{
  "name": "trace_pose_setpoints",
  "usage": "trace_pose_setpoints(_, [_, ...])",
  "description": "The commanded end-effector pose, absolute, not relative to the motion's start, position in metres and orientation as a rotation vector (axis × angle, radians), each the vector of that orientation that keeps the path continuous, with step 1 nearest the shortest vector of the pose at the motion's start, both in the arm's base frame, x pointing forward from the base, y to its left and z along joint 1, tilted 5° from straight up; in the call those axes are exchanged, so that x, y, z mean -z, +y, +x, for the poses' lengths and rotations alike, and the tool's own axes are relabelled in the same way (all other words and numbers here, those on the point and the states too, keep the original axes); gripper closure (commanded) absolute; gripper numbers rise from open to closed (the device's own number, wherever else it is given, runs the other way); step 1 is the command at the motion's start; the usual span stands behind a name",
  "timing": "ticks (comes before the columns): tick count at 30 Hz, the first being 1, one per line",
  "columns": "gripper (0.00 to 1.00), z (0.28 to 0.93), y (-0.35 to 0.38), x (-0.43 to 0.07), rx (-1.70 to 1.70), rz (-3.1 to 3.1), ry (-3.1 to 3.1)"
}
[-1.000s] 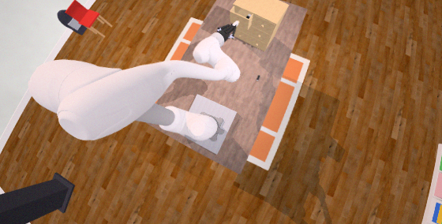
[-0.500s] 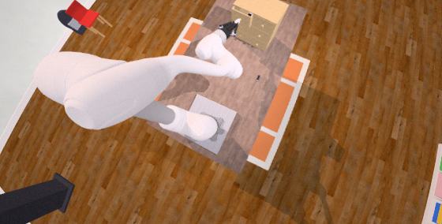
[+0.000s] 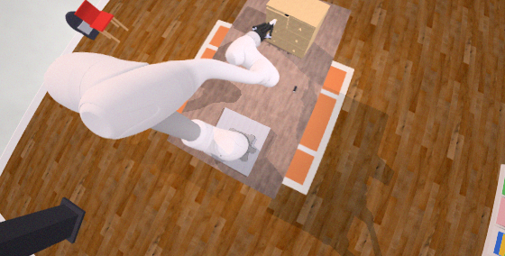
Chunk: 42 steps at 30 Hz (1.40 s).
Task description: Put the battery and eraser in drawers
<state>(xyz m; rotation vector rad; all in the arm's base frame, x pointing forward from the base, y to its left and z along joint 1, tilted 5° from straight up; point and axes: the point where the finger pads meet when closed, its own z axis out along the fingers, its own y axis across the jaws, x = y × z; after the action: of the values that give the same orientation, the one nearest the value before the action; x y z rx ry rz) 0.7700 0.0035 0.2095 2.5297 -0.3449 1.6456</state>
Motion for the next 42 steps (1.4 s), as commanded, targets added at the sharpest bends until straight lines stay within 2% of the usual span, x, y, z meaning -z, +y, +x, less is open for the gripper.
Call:
trace_pose_setpoints(1, [1.00, 0.7725, 0.0028, -0.2094, -1.646, 2.530, -0.345])
trace_pose_setpoints(42, [1.00, 0.7810, 0.0007, -0.2087, -1.646, 2.530, -0.345])
